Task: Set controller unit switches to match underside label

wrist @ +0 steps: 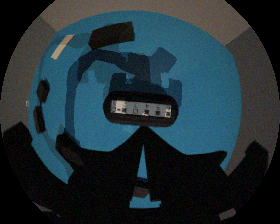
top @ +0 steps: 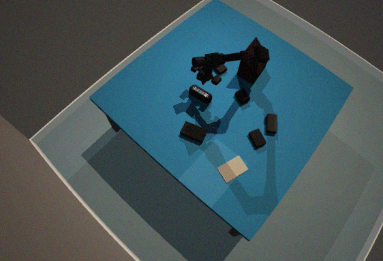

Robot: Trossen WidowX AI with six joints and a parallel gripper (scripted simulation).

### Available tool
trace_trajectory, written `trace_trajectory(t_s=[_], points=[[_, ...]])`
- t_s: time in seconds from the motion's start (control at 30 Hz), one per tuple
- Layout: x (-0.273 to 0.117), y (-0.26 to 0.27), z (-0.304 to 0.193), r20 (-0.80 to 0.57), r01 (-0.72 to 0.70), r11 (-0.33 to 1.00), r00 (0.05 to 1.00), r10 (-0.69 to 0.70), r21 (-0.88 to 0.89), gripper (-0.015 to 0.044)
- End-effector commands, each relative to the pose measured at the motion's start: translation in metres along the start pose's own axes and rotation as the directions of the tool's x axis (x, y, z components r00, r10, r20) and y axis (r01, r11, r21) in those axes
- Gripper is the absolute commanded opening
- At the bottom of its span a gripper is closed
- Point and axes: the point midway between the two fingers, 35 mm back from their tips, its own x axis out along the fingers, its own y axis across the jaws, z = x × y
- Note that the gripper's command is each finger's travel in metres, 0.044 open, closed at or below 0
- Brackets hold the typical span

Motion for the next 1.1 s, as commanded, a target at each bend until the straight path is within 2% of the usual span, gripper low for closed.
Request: trace_trajectory(t_s=[0.0,0.23,0.33,0.53,0.67,0.8,1.0,1.07], points=[[-0.001,0.000,0.001,0.007,-0.002,1.000,1.000,0.002,0.009,0.0000],[-0.001,0.000,0.001,0.007,-0.002,1.000,1.000,0.002,0.009,0.0000],[0.000,-0.002,0.002,-0.002,-0.001,0.999,1.000,0.001,-0.039,0.0079],[0.007,-0.019,0.014,-0.081,-0.030,0.896,0.997,-0.006,-0.443,0.0236],[0.011,-0.028,0.021,-0.137,-0.087,0.732,0.991,-0.009,-0.676,0.0341],[0.015,-0.037,0.026,-0.193,-0.162,0.506,0.981,-0.010,-0.847,0.0440],[0.020,-0.047,0.032,-0.278,-0.276,0.092,0.961,-0.009,-0.957,0.0440],[0.021,-0.049,0.033,-0.297,-0.297,-0.006,0.955,-0.008,-0.955,0.0440]])
